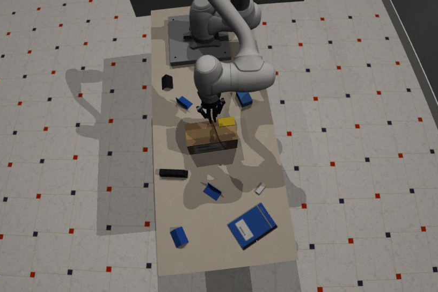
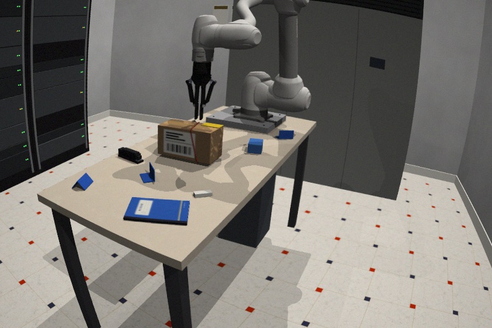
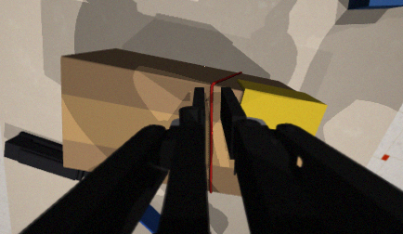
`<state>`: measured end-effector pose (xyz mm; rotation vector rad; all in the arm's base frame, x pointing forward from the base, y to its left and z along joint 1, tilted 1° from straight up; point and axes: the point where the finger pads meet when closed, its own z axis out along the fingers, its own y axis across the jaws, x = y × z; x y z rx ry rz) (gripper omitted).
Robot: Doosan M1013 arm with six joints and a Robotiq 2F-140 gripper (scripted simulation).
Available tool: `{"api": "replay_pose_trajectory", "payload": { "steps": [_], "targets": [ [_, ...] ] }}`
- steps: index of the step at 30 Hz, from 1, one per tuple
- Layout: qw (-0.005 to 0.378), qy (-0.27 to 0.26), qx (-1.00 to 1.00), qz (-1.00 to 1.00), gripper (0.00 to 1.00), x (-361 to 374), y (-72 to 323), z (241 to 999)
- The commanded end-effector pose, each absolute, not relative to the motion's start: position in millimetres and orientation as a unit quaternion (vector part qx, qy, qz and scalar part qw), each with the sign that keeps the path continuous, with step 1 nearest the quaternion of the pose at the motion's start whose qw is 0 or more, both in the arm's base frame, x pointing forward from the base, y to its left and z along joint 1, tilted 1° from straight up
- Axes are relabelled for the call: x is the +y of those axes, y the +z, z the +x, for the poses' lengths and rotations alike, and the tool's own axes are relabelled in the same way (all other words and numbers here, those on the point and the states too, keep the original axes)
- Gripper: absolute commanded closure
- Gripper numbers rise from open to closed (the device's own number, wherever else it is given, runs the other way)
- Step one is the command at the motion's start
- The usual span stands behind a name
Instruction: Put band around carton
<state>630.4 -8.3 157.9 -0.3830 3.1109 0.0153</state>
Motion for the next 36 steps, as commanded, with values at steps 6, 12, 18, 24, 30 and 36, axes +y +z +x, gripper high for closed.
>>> {"api": "replay_pose_trajectory", "payload": {
  "steps": [6,12,18,24,30,36],
  "targets": [
    [0.005,0.008,0.992,-0.124,0.82,-7.0,149.3,631.5],
    [0.006,0.008,0.992,-0.124,0.82,-7.0,147.8,631.9],
    [0.006,0.008,0.992,-0.124,0.82,-7.1,145.9,632.2],
    [0.006,0.008,0.992,-0.124,0.82,-7.1,145.5,632.2],
    [0.006,0.008,0.992,-0.124,0.82,-7.1,145.6,632.2],
    [0.006,0.008,0.992,-0.124,0.82,-7.1,145.6,632.2]
  ]
}}
